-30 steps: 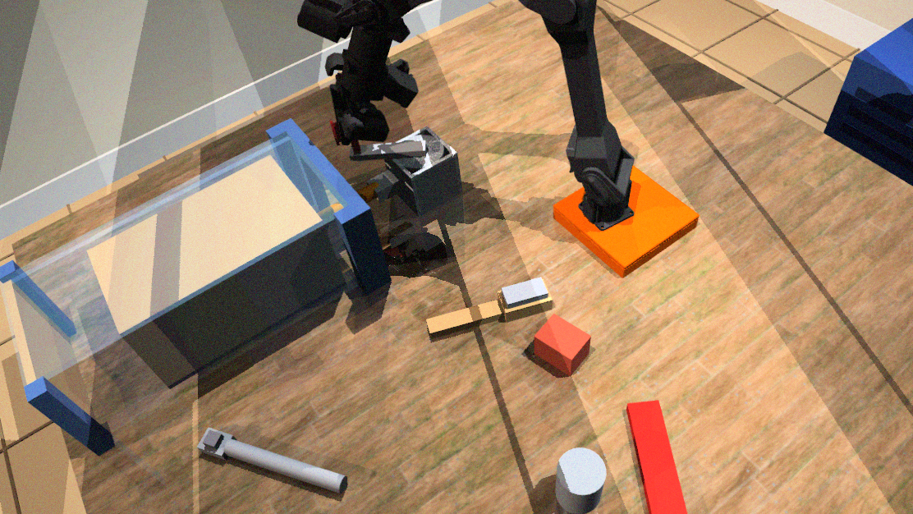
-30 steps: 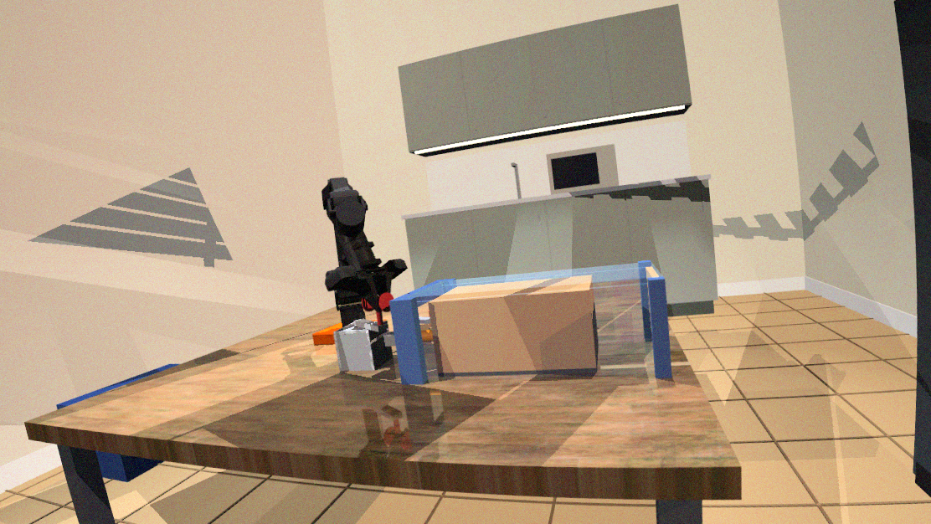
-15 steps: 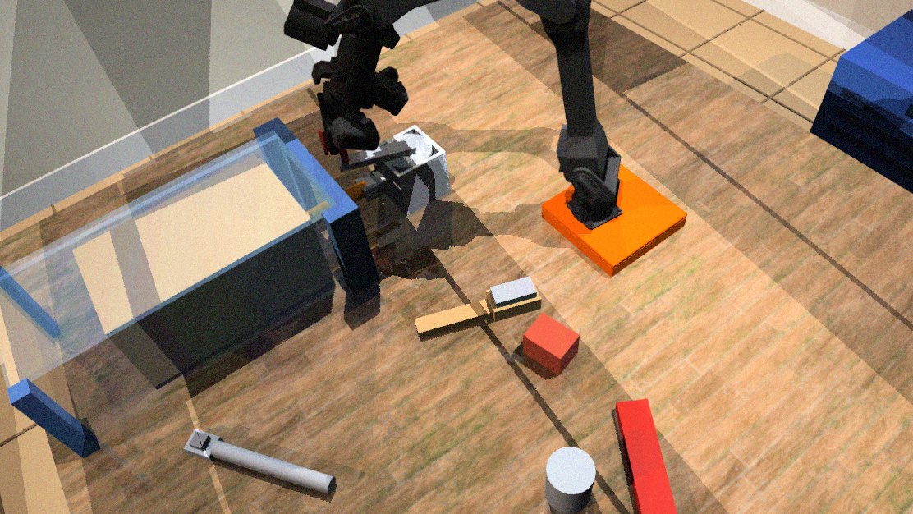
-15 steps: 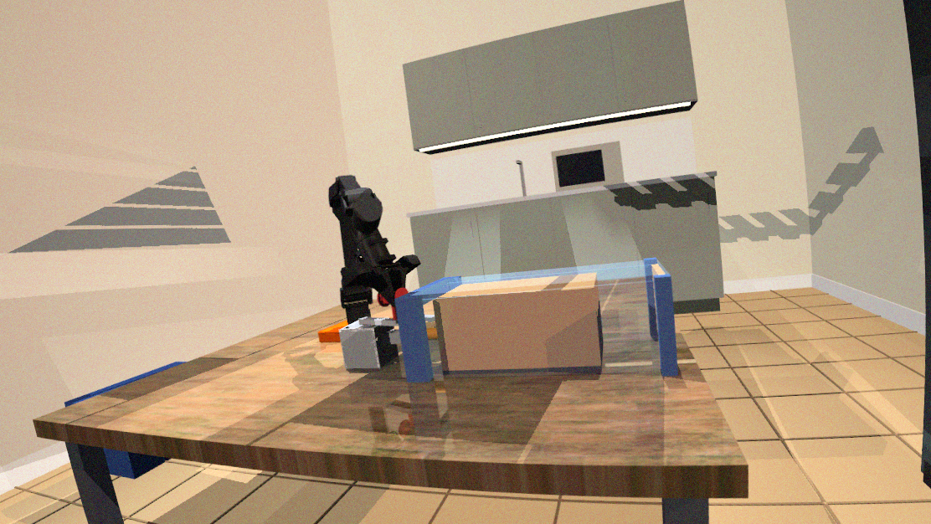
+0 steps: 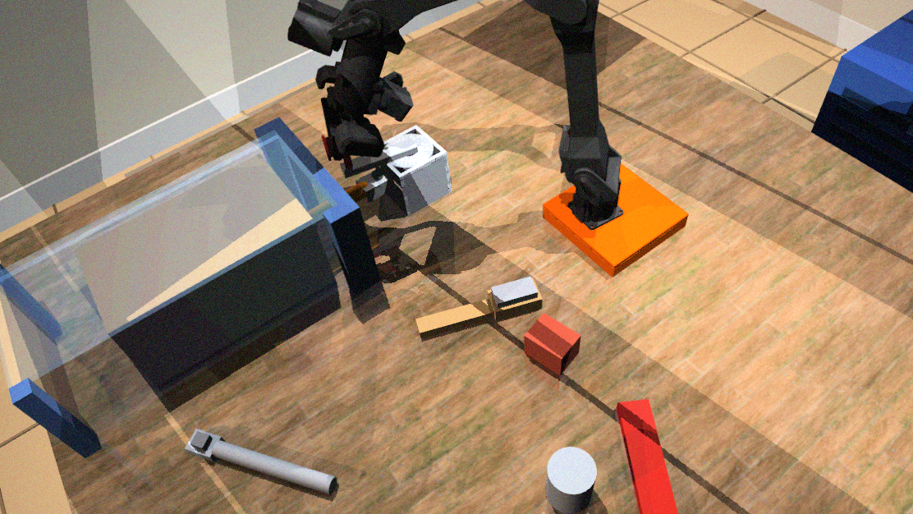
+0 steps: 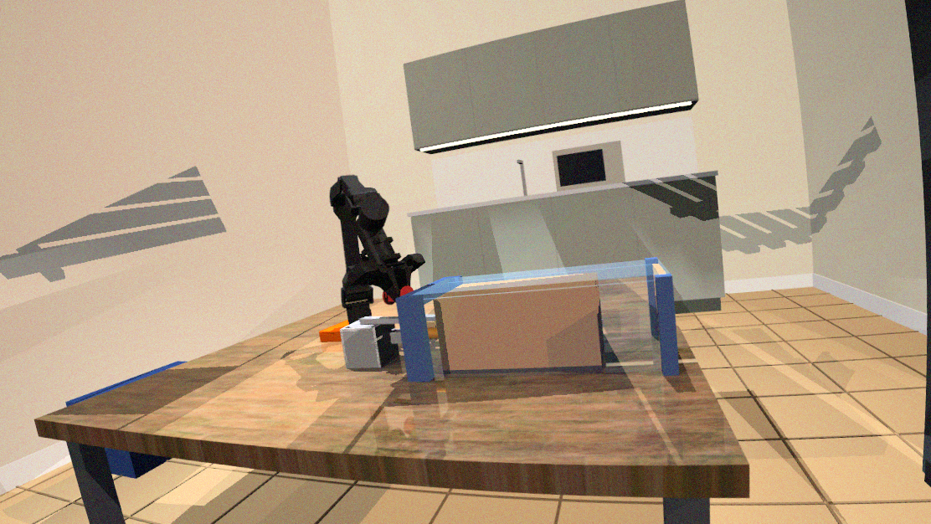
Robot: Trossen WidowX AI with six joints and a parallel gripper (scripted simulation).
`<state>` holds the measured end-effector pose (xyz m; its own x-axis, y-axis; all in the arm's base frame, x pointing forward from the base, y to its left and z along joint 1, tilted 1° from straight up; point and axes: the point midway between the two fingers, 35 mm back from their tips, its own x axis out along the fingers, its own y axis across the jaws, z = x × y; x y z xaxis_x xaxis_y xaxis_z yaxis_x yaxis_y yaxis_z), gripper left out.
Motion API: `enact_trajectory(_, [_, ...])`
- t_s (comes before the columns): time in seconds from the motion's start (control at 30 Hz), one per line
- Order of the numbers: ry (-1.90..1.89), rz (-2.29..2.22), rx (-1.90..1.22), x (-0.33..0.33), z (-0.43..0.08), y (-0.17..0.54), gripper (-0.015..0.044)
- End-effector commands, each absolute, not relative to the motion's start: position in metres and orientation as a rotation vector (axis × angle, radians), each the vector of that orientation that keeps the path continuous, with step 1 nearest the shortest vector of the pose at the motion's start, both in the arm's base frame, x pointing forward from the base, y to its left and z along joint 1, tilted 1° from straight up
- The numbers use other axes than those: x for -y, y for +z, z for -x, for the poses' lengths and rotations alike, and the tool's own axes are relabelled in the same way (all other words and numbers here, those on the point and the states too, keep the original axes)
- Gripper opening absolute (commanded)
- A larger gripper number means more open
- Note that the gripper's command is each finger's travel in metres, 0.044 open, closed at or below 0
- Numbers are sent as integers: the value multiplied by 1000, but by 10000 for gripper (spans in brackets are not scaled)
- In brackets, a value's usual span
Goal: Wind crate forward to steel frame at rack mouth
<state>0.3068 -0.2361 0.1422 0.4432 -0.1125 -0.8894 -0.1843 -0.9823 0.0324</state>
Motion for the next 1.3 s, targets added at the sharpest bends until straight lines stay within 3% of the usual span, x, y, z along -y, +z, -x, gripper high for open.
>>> enact_trajectory(0.0, [1609, 2591, -208, 216, -306, 139, 0])
enact_trajectory(1.27, [1609, 2588, -205, 177, -291, 138, 0])
